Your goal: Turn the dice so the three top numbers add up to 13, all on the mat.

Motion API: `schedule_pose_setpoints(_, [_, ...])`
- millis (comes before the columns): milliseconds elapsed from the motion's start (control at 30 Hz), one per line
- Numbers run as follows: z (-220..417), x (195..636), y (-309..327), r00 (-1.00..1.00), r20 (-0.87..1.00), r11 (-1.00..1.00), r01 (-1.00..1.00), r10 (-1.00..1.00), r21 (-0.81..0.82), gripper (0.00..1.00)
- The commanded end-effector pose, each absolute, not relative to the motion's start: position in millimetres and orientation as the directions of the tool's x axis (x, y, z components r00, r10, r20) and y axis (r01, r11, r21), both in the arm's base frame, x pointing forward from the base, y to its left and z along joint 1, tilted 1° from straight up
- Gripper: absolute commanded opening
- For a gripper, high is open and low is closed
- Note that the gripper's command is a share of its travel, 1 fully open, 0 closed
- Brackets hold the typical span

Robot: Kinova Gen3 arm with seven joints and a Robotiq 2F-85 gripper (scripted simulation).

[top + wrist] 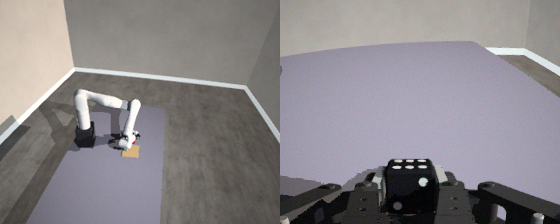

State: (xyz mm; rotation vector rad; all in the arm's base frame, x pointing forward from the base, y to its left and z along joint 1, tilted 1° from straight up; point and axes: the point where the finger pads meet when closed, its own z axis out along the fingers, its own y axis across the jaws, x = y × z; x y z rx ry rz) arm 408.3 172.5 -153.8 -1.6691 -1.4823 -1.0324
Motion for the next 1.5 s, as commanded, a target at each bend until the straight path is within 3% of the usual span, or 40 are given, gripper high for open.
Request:
schedule_pose_setpoints(0, [-154.0,408.8,172.6,0.041,0.886,-0.131,0.991,0.461,0.023,0.26])
schedule_pose_setpoints(1467, [-163.8,409.0,172.7,0.041,0.886,-0.131,0.991,0.461,0.023,0.26])
